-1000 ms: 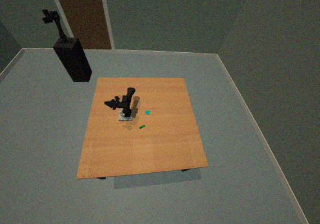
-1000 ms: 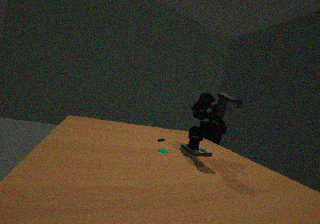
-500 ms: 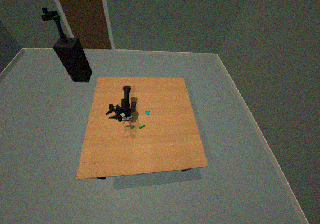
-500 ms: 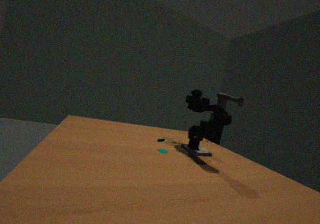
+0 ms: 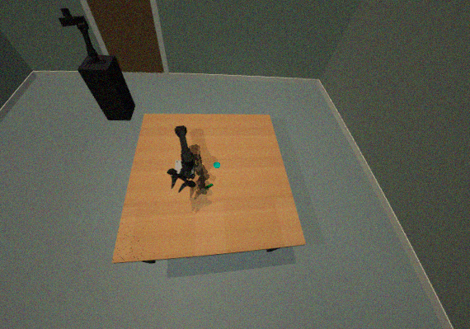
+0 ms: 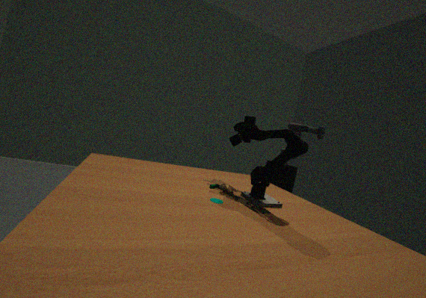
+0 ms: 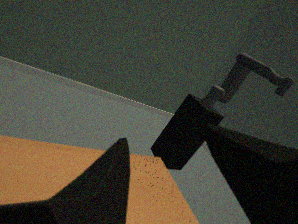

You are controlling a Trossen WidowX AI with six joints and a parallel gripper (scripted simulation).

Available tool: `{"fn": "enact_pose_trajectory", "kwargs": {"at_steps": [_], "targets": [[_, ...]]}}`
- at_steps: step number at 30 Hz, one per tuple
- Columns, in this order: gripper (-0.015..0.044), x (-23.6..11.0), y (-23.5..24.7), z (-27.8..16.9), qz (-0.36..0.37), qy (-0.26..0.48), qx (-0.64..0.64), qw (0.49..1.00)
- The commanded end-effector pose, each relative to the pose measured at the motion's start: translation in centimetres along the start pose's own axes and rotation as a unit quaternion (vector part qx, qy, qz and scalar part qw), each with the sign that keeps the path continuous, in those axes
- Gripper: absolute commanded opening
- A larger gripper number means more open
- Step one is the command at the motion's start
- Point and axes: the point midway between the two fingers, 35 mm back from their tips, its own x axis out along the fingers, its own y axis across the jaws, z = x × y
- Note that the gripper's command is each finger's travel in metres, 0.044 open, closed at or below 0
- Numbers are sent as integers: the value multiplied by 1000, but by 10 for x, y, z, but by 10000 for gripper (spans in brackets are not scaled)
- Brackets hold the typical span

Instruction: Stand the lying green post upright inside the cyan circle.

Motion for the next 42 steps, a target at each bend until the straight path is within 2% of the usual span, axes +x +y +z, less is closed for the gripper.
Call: {"fn": "enact_pose_trajectory", "kwargs": {"at_steps": [1, 7, 13, 19, 26, 36, 39, 42], "targets": [[233, 0, 42, 5, 95, 8, -85, 992], [233, -13, 94, 5, 219, 13, -193, 956], [233, -37, 140, -1, 336, 12, -294, 895], [233, -70, 177, -11, 444, 7, -384, 810], [233, -117, 203, -27, 554, 1, -472, 686], [233, -186, 213, -47, 673, -1, -557, 486], [233, -195, 212, -49, 686, 0, -565, 459], [233, -196, 211, -49, 687, 0, -565, 457]]}}
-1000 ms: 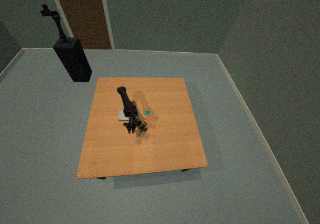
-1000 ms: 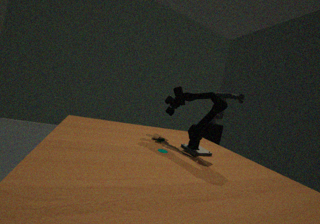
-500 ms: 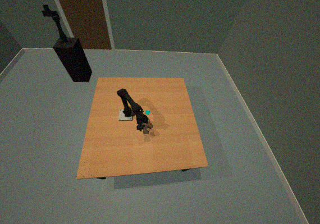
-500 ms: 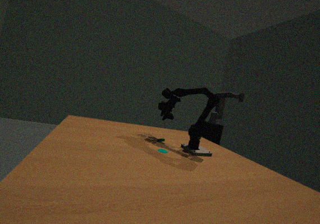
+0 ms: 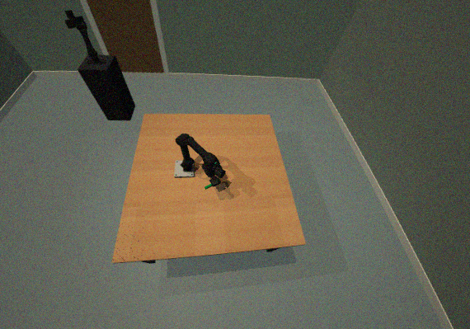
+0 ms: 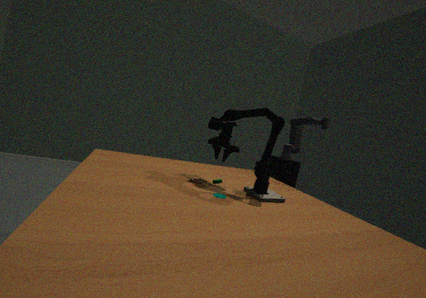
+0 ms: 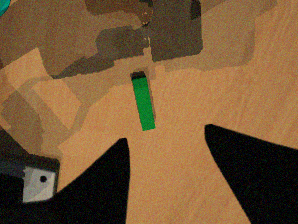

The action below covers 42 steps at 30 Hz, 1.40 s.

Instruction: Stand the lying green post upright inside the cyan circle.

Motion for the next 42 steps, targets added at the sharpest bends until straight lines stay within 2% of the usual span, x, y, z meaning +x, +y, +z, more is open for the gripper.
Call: {"fn": "enact_pose_trajectory", "kwargs": {"at_steps": [1, 6, 18, 24, 32, 42], "targets": [[233, 0, 6, 5, 21, -3, -16, 1000], [233, 6, 5, 5, 21, -3, -16, 1000], [233, 113, 9, 6, 21, -3, -16, 1000], [233, 118, 11, 5, 21, -3, -16, 1000], [22, 118, 11, 5, 21, -3, -16, 1000], [22, 110, 9, 7, 22, -5, -17, 1000]]}}
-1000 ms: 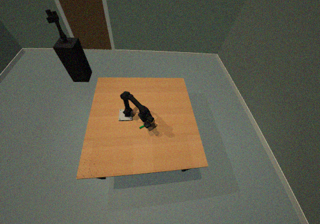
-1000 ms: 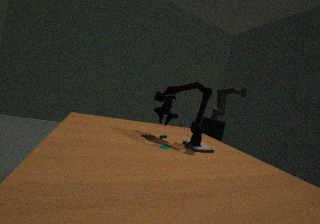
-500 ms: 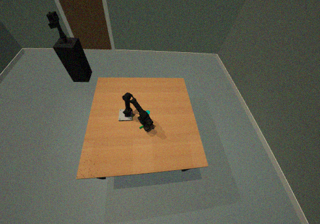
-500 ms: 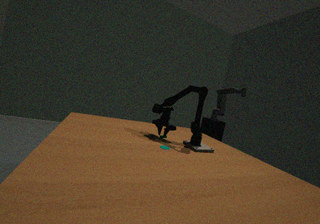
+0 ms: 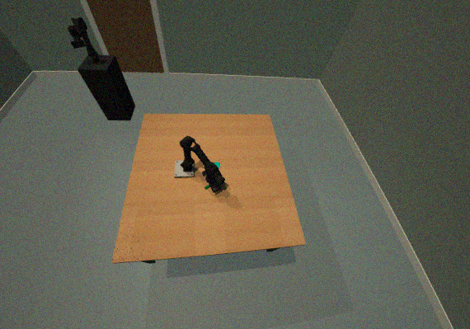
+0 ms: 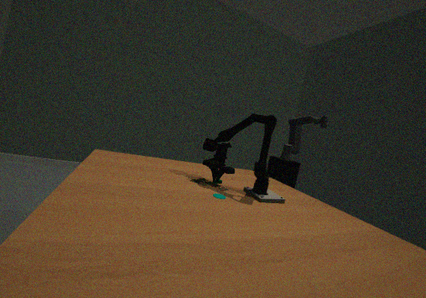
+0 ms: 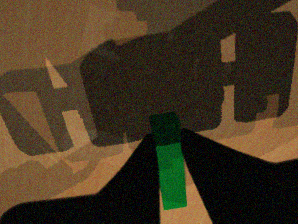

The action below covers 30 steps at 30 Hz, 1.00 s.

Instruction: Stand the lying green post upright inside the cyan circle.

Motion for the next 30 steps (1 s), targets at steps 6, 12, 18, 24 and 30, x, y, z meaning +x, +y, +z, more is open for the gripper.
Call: {"fn": "enact_pose_trajectory", "kwargs": {"at_steps": [6, 12, 18, 24, 30], "targets": [[22, -23, -4, 3, 0, -4, 1, 1000], [22, -42, -6, 4, 0, -4, 1, 1000], [22, -61, -6, 4, 0, -3, 2, 1000], [22, -80, -5, 3, 0, -3, 2, 1000], [22, -99, -3, 1, 0, -2, 2, 1000]]}}
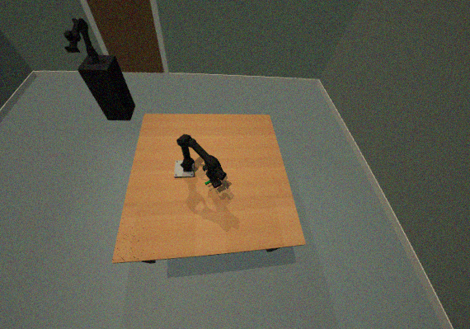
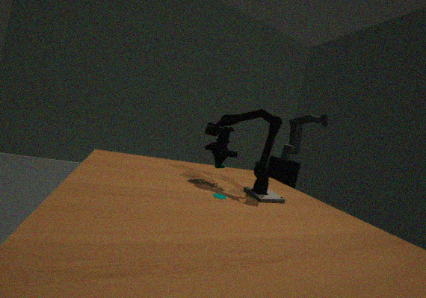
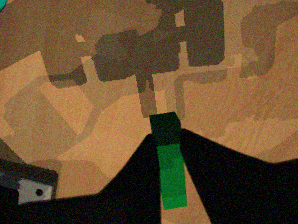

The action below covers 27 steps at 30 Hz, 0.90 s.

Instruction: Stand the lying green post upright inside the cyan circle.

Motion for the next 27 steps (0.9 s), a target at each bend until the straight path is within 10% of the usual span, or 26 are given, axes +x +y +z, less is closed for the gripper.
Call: {"fn": "enact_pose_trajectory", "kwargs": {"at_steps": [1, 27], "targets": [[22, -15, 2, -1, -1, -2, -2, 1000], [22, -33, 25, 37, 0, -2, -36, 999]]}}
